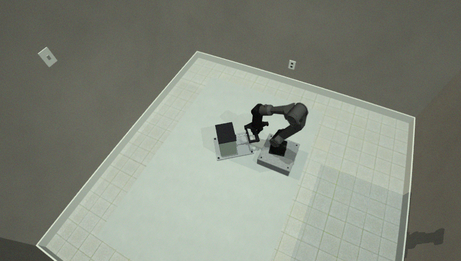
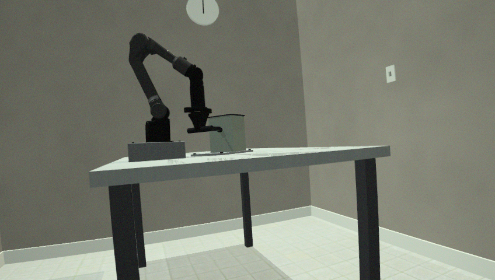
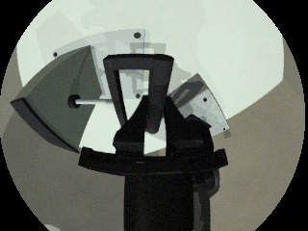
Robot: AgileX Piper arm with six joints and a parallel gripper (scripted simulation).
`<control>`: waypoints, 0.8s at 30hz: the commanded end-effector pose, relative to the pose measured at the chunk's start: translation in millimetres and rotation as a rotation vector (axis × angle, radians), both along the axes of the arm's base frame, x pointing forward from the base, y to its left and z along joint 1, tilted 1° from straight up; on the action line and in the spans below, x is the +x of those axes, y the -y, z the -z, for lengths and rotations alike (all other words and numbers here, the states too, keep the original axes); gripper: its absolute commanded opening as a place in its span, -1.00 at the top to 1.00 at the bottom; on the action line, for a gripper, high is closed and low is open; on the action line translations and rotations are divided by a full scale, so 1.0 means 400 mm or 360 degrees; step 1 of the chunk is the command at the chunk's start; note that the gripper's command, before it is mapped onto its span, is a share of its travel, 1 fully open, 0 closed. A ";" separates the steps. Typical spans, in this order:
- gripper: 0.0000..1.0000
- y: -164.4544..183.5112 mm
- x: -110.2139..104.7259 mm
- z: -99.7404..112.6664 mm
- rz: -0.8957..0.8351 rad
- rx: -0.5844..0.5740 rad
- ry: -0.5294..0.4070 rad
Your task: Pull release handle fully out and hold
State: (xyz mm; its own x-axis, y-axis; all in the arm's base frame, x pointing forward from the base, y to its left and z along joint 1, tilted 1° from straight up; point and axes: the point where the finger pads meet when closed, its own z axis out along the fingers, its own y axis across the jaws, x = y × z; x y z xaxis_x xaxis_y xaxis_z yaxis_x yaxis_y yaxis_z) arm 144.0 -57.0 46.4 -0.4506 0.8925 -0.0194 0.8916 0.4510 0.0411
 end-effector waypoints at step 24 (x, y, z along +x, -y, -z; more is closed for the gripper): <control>1.00 0.016 -0.033 0.002 -0.0006 -0.0016 -0.0037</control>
State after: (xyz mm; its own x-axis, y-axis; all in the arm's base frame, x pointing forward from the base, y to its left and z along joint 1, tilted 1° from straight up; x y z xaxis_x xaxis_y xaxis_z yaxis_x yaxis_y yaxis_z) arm 138.0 -60.1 46.2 -0.4502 0.8927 -0.0194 0.8917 0.4506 0.0422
